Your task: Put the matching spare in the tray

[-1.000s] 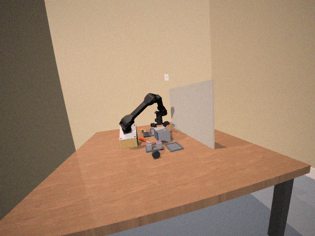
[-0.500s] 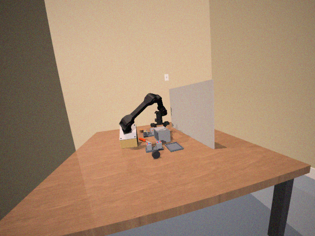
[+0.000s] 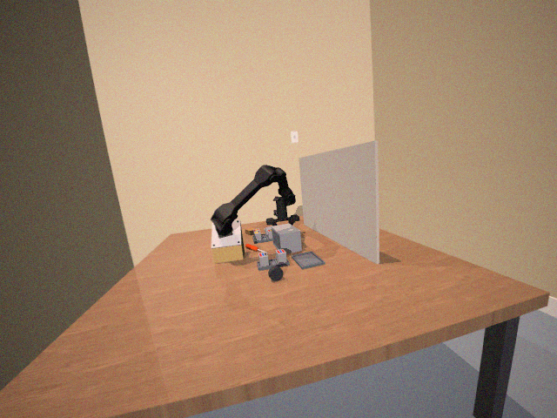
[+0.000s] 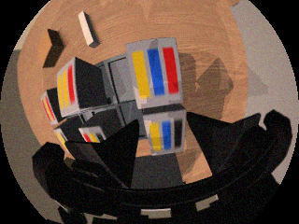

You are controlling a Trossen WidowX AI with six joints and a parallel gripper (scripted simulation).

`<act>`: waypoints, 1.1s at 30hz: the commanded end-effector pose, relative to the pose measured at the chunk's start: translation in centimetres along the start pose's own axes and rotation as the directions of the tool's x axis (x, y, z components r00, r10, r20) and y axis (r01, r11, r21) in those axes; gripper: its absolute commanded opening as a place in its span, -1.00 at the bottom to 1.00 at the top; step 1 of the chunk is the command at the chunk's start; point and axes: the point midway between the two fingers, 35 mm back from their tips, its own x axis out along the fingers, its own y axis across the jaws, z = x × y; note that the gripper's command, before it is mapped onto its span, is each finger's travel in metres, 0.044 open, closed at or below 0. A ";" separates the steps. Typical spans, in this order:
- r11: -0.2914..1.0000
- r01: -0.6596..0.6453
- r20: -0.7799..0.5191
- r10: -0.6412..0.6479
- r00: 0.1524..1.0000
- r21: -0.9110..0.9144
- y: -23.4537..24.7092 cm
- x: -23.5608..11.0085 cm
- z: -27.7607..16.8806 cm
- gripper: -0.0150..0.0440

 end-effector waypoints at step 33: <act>1.000 0.000 0.000 0.000 1.000 0.000 0.0 0.0 0.0 0.06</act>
